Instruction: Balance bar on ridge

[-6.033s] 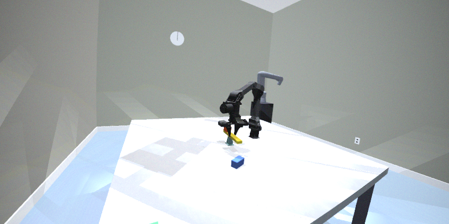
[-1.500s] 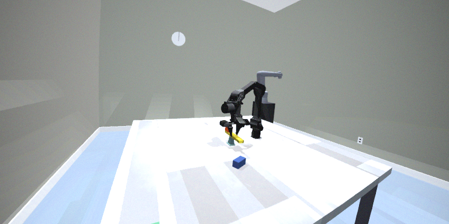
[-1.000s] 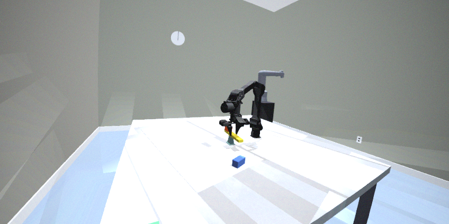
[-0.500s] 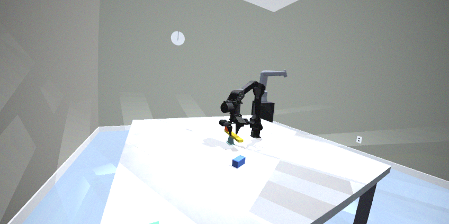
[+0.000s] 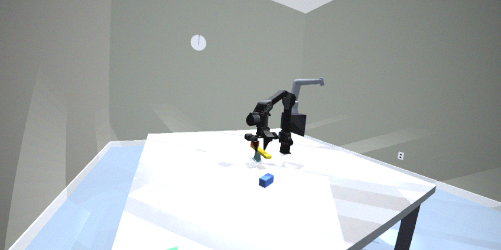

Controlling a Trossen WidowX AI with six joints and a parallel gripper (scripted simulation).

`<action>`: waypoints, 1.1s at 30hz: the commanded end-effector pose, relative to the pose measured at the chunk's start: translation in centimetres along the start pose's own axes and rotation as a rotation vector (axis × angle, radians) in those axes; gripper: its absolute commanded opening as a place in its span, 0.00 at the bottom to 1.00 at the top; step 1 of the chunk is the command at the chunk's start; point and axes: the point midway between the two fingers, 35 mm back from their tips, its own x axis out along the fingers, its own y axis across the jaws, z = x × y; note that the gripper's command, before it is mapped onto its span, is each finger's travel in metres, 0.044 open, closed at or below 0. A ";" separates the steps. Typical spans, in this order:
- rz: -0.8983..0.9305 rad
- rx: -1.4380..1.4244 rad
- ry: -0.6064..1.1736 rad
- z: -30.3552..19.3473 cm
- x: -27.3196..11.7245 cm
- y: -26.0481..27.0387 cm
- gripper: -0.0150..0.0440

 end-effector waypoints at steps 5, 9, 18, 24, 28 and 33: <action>-0.001 0.000 0.000 0.0 0.0 0.0 0.97; -0.001 0.000 0.000 0.0 -0.2 0.0 1.00; 0.000 0.000 0.000 0.0 -9.8 0.0 1.00; 0.000 0.000 0.000 0.0 -10.0 0.0 1.00; 0.000 0.000 0.000 0.0 -10.0 0.0 1.00; 0.000 0.000 0.000 0.0 -10.0 0.0 1.00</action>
